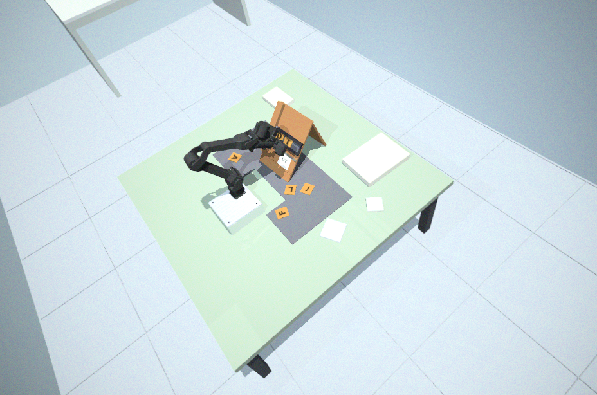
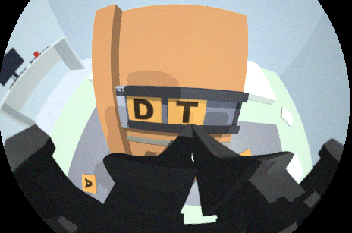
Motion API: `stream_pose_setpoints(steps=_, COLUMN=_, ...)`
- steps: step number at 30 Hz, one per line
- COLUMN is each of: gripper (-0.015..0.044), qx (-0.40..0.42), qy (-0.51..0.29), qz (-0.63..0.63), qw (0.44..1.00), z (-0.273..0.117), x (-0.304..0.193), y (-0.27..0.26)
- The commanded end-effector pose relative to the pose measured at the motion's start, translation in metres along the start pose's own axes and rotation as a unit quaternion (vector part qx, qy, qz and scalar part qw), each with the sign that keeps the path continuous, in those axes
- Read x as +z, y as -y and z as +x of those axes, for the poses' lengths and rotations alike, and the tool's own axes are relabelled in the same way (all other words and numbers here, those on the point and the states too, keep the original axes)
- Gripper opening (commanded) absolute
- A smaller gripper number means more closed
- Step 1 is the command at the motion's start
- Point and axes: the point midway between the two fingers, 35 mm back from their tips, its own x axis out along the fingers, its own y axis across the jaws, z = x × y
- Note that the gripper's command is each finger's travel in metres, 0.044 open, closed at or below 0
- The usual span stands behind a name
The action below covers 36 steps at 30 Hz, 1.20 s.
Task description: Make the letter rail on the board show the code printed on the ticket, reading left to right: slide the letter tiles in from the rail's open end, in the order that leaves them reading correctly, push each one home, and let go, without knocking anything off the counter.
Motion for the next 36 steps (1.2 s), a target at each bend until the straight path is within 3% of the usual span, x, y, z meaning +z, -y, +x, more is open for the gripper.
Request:
stream_pose_setpoints(steps=1, gripper=0.0, qx=-0.003, qy=-0.03, qz=-0.001, qw=1.0, z=0.003, x=0.004, y=0.003)
stream_pose_setpoints(steps=16, gripper=0.0, qx=-0.002, qy=-0.331, qz=-0.005, qw=0.943, z=0.017, x=0.024, y=0.034)
stream_pose_setpoints(steps=36, gripper=0.0, qx=-0.001, qy=-0.335, qz=-0.005, qw=0.942, z=0.023, x=0.023, y=0.033)
